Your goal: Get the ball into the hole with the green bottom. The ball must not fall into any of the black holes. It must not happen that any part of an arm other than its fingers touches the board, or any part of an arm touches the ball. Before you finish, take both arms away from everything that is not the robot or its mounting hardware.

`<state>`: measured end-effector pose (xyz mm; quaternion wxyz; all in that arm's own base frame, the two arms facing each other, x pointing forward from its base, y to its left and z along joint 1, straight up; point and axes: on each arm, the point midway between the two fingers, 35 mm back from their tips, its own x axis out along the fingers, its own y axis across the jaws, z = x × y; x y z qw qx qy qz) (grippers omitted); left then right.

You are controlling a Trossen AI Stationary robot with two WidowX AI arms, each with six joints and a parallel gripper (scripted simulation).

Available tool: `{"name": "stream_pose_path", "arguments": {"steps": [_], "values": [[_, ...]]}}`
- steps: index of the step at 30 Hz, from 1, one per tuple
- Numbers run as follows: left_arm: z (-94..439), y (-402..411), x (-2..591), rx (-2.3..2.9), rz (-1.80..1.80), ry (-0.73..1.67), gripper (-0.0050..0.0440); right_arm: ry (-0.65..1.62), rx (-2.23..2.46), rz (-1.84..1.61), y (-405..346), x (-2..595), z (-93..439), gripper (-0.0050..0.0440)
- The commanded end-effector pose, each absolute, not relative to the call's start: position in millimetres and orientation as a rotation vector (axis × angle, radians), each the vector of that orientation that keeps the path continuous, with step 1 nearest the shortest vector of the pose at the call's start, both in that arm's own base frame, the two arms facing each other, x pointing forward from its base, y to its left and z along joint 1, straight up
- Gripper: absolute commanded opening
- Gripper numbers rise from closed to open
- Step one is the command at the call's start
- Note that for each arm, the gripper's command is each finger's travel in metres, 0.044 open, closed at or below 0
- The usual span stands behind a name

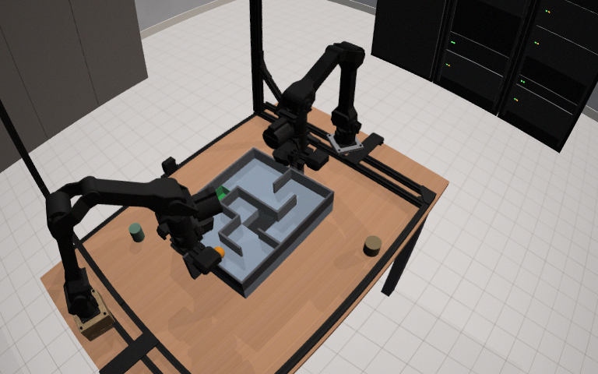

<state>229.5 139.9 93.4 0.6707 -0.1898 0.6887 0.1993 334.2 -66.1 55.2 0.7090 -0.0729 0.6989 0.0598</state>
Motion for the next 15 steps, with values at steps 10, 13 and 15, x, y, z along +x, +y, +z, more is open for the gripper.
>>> {"name": "stream_pose_path", "arguments": {"steps": [10,13,15], "values": [[91.1,139.7,231.2,-0.399,0.474,1.536,0.0020,1.565,-0.184,0.108,-64.7,332.4,61.4,0.0020],[89.5,140.7,230.2,-0.420,0.451,1.520,0.0020,1.576,-0.161,0.132,-66.0,333.0,63.1,0.0020],[89.3,141.3,229.8,-0.433,0.438,1.514,0.0020,1.578,-0.147,0.145,-66.7,333.2,63.3,0.0020]]}}
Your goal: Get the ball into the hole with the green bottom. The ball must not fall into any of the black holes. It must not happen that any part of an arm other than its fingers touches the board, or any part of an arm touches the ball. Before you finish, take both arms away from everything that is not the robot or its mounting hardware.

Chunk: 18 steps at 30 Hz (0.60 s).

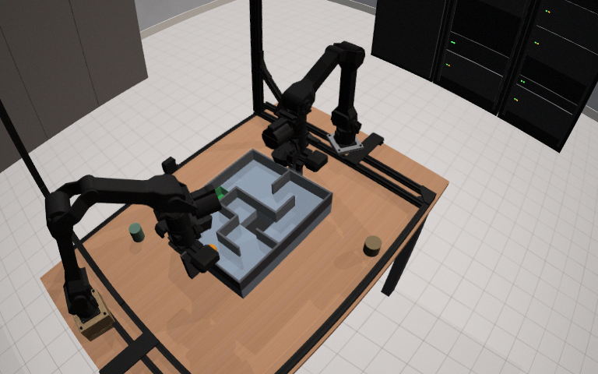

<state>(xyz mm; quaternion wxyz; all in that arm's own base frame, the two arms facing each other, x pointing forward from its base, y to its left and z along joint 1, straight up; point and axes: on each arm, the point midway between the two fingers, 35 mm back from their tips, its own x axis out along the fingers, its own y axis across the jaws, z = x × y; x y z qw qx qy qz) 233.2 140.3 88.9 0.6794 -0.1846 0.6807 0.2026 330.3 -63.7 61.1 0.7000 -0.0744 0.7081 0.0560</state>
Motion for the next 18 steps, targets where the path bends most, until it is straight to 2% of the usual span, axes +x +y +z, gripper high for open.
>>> {"name": "stream_pose_path", "arguments": {"steps": [1,18], "values": [[88.9,141.6,229.5,-0.438,0.432,1.510,0.0020,1.581,-0.141,0.152,-67.1,333.4,63.7,0.0020],[92.0,141.5,230.3,-0.433,0.439,1.528,0.0020,1.565,-0.149,0.143,-66.7,332.6,60.6,0.0020]]}}
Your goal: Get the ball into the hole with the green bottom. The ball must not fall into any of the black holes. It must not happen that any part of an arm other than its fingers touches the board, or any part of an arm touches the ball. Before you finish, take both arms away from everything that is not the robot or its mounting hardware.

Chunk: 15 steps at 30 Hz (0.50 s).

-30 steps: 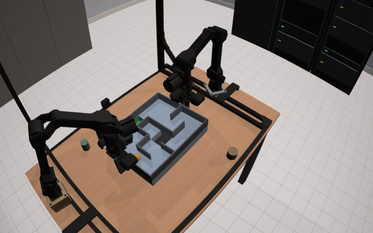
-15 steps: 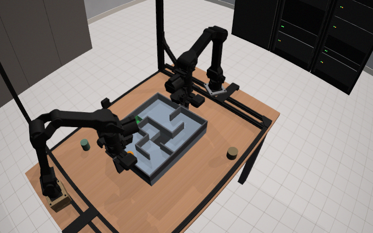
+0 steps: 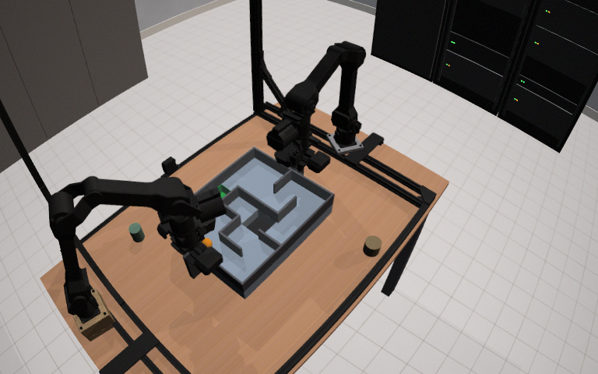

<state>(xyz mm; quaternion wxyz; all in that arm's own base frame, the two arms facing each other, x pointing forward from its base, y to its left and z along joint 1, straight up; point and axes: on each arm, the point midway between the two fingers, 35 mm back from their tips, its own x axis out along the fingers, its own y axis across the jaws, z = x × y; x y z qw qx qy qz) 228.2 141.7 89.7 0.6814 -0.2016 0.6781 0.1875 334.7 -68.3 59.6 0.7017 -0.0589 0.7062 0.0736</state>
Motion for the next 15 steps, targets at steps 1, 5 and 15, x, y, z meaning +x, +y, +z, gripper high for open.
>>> {"name": "stream_pose_path", "arguments": {"steps": [1,5,15], "values": [[92.3,141.3,230.5,-0.428,0.444,1.531,0.0020,1.563,-0.154,0.137,-66.4,332.5,60.3,0.0020],[93.0,139.9,231.6,-0.399,0.474,1.544,0.0020,1.555,-0.184,0.107,-64.7,332.0,59.6,0.0020],[91.4,140.1,231.0,-0.407,0.466,1.534,0.0020,1.565,-0.176,0.116,-65.1,332.4,61.2,0.0020]]}}
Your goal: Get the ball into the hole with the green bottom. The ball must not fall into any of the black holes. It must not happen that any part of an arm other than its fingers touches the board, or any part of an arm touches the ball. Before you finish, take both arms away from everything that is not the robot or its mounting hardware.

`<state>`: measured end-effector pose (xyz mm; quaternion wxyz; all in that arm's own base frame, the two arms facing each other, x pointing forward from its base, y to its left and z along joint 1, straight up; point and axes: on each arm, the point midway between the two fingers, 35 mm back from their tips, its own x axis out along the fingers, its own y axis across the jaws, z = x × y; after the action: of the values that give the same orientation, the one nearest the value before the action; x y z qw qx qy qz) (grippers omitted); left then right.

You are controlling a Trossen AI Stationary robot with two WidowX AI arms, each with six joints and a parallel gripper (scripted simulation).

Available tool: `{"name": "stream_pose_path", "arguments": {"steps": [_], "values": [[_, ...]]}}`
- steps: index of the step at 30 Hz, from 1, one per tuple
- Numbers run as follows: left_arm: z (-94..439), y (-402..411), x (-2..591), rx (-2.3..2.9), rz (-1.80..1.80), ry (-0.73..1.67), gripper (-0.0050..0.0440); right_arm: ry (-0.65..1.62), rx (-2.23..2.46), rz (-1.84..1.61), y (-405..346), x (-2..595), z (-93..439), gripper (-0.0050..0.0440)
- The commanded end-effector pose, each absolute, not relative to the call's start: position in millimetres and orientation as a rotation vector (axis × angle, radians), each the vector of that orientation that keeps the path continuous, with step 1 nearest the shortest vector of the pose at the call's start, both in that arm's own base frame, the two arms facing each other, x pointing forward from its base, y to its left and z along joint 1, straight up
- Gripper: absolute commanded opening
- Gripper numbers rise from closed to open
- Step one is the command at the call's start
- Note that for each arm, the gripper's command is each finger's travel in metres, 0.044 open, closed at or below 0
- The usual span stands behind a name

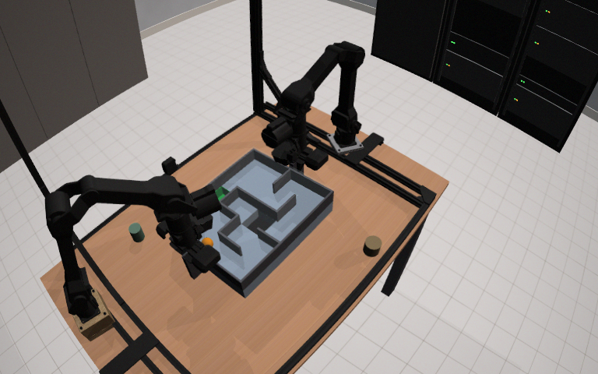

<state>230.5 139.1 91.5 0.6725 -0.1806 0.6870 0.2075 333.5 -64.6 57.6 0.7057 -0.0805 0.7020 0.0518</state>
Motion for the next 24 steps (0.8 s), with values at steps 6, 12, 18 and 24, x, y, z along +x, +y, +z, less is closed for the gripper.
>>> {"name": "stream_pose_path", "arguments": {"steps": [6,12,18,24], "values": [[91.1,141.7,229.9,-0.438,0.433,1.521,0.0020,1.571,-0.143,0.149,-67.0,332.9,61.6,0.0020],[89.8,142.8,229.0,-0.460,0.409,1.506,0.0020,1.579,-0.118,0.174,-68.4,333.4,62.7,0.0020],[83.2,141.8,228.2,-0.444,0.421,1.479,0.0020,1.609,-0.128,0.165,-67.7,334.9,69.3,0.0020],[83.6,140.5,229.0,-0.420,0.447,1.490,0.0020,1.605,-0.155,0.139,-66.2,334.5,69.0,0.0020]]}}
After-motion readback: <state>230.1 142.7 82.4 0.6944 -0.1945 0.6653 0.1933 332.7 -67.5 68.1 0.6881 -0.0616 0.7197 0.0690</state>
